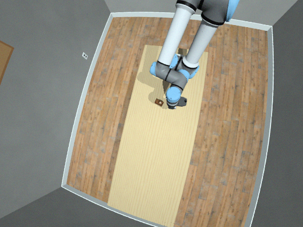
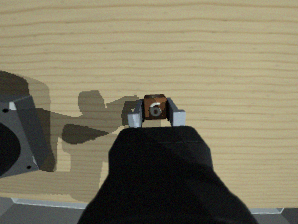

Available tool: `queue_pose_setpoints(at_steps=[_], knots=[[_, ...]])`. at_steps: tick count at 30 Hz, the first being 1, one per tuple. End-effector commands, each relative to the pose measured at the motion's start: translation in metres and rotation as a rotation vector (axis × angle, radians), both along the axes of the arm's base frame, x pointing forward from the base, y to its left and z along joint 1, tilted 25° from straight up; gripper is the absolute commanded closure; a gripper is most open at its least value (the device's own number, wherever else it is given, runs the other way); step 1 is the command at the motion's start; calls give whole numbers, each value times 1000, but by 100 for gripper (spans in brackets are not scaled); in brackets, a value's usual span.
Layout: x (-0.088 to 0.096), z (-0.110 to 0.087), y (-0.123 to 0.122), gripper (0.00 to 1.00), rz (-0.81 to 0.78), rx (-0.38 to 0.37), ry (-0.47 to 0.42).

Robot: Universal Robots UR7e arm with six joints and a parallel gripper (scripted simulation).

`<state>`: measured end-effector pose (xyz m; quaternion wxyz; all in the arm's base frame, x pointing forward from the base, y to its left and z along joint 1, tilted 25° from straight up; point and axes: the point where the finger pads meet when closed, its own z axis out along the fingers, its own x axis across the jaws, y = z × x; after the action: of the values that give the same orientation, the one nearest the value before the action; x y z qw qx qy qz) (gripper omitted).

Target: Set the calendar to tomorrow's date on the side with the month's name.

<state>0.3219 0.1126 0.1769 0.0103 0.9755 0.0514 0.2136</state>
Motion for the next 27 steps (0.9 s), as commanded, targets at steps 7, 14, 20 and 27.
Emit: queue_pose_setpoints(at_steps=[7, 14, 20, 27], knots=[[-3, -1, 6, 43, 154, -66, -6], [-4, -1, 7, 43, 193, -84, -8], [-4, -1, 7, 43, 200, -87, -8], [-4, -1, 7, 43, 201, -87, -8]])
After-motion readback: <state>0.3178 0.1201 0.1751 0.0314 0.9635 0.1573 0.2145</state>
